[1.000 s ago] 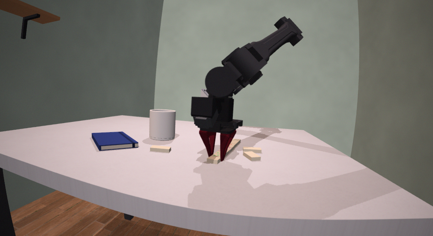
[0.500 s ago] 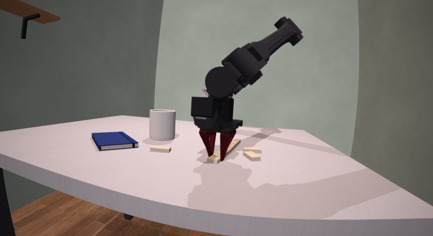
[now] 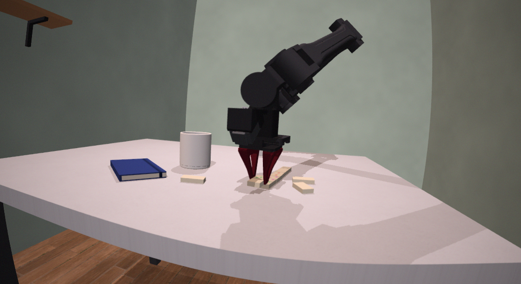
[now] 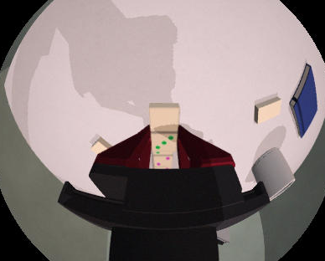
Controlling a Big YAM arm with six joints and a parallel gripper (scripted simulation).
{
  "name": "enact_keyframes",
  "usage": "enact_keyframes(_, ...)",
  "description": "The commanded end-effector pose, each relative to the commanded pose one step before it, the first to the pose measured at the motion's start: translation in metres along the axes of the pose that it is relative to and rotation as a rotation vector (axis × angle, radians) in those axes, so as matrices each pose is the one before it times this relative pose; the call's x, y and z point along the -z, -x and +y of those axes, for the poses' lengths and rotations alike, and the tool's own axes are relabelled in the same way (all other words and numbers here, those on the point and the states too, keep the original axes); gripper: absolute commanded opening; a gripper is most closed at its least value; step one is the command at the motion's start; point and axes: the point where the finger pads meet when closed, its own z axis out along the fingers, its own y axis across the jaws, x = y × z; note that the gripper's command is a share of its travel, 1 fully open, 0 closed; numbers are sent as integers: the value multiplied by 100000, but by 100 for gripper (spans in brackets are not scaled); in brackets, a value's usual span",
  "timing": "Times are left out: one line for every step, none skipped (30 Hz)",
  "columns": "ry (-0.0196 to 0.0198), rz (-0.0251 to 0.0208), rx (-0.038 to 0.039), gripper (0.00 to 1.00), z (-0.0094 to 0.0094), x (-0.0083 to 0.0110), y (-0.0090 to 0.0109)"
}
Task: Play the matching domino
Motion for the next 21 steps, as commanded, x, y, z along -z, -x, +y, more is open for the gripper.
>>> enact_keyframes(2005, -7060, 4767, 22, 1425, 4252, 2188)
enact_keyframes(0, 0, 0, 22, 0, 0, 0)
enact_keyframes(0, 0, 0, 22, 0, 0, 0)
enact_keyframes(0, 0, 0, 22, 0, 0, 0)
enact_keyframes(0, 0, 0, 22, 0, 0, 0)
enact_keyframes(0, 0, 0, 22, 0, 0, 0)
enact_keyframes(-1135, 3492, -3698, 22, -1210, -1411, -1473)
enact_keyframes(174, -463, 584, 22, 140, 576, 153)
enact_keyframes(174, -463, 584, 22, 140, 575, 156)
enact_keyframes(174, -463, 584, 22, 140, 574, 160)
enact_keyframes(174, -463, 584, 22, 140, 573, 163)
enact_keyframes(174, -463, 584, 22, 140, 572, 167)
enact_keyframes(174, -463, 584, 22, 140, 571, 170)
enact_keyframes(174, -463, 584, 22, 140, 570, 174)
enact_keyframes(174, -463, 584, 22, 140, 569, 177)
enact_keyframes(174, -463, 584, 22, 140, 568, 181)
enact_keyframes(0, 0, 0, 22, 0, 0, 0)
enact_keyframes(0, 0, 0, 22, 0, 0, 0)
enact_keyframes(0, 0, 0, 22, 0, 0, 0)
enact_keyframes(0, 0, 0, 22, 0, 0, 0)
enact_keyframes(0, 0, 0, 22, 0, 0, 0)
